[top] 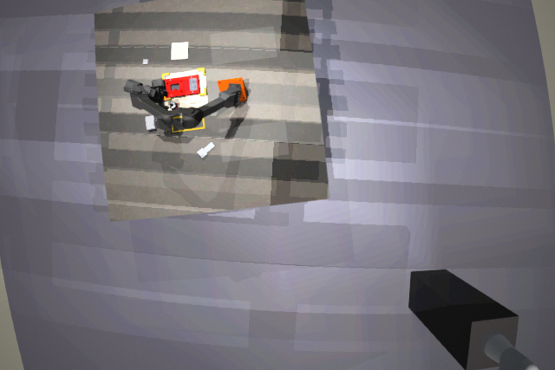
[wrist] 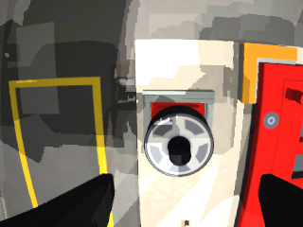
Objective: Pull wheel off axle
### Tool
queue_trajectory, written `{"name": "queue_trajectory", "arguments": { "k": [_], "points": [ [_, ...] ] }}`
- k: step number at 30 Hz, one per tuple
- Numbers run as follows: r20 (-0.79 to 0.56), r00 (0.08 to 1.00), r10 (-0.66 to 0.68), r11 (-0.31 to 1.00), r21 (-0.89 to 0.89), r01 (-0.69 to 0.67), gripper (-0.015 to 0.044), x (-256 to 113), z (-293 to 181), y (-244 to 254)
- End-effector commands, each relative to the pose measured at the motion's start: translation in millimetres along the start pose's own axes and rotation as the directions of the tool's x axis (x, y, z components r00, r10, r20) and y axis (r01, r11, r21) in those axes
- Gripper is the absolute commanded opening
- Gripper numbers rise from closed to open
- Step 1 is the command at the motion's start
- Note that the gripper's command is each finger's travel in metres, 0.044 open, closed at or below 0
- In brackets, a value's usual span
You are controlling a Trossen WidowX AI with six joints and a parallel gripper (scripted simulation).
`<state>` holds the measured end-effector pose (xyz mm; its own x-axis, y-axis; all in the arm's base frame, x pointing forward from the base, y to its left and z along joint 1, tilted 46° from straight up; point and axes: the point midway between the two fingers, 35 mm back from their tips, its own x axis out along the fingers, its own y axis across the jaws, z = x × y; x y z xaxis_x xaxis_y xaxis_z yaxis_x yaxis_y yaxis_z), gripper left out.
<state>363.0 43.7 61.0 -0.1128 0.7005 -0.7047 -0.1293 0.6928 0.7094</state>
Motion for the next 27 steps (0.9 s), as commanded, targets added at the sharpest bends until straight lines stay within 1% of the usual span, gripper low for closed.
{"name": "queue_trajectory", "arguments": {
  "k": [1,8,11,14,23,27],
  "points": [
    [0.000,1.000,0.005,1.000,0.003,-0.005,0.0300,18.4,0.3,1.5],
    [0.000,1.000,0.008,1.000,0.002,-0.008,0.0300,52.7,-1.3,3.3],
    [0.000,1.000,0.009,1.000,0.002,-0.009,0.0300,55.9,-1.6,3.5],
    [-0.011,1.000,0.004,1.000,-0.004,-0.004,0.0221,52.2,-2.3,4.0],
    [-0.011,1.000,0.004,1.000,-0.004,-0.004,0.0161,52.2,-2.3,4.0],
    [-0.010,1.000,0.004,1.000,-0.004,-0.004,0.0056,51.6,-2.3,4.0]
  ]
}}
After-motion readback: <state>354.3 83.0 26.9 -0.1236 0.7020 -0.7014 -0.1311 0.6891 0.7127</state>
